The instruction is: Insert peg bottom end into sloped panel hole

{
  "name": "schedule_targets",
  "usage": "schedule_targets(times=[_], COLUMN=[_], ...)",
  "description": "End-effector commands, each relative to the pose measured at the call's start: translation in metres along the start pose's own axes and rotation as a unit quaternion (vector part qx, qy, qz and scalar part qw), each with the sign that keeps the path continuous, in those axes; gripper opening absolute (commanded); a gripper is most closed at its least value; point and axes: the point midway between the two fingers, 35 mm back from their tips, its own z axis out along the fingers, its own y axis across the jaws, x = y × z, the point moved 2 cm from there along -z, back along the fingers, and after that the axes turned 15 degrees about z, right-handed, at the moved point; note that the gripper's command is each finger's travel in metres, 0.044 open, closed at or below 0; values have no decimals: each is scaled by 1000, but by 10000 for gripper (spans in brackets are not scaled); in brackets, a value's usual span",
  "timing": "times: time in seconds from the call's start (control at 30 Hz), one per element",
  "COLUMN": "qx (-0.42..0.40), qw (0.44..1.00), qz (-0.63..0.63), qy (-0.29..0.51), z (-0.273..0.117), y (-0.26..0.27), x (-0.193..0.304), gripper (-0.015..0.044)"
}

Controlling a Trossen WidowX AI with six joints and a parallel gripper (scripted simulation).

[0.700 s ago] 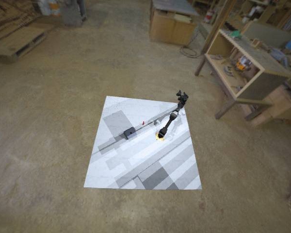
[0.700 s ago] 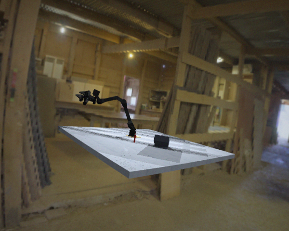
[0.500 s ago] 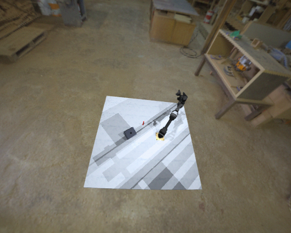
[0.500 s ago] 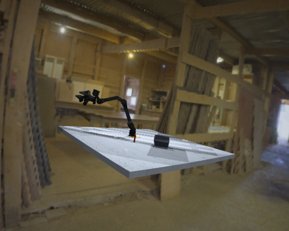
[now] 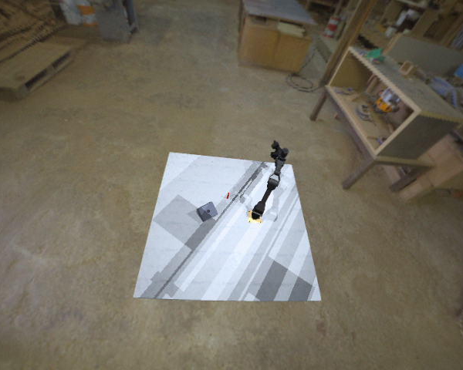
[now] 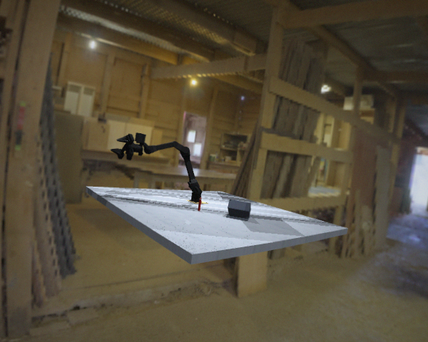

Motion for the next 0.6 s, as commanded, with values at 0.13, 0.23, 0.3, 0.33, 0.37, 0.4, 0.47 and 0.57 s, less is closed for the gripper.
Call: schedule_targets(times=[0.13,0.23,0.3,0.33,0.37,0.4,0.47,0.57], qx=[-36,-51,-62,-68,-74,-80,-92,-112], qw=[993,987,982,979,976,973,966,955], qz=[101,136,159,170,182,193,216,248], qy=[-50,-68,-80,-85,-90,-96,-106,-120], z=[11,12,13,14,14,15,15,15], y=[-8,-12,-14,-15,-16,-17,-19,-22], x=[-53,-73,-86,-93,-100,-106,-120,-140], gripper=[440,440,440,440,440,440,440,440])
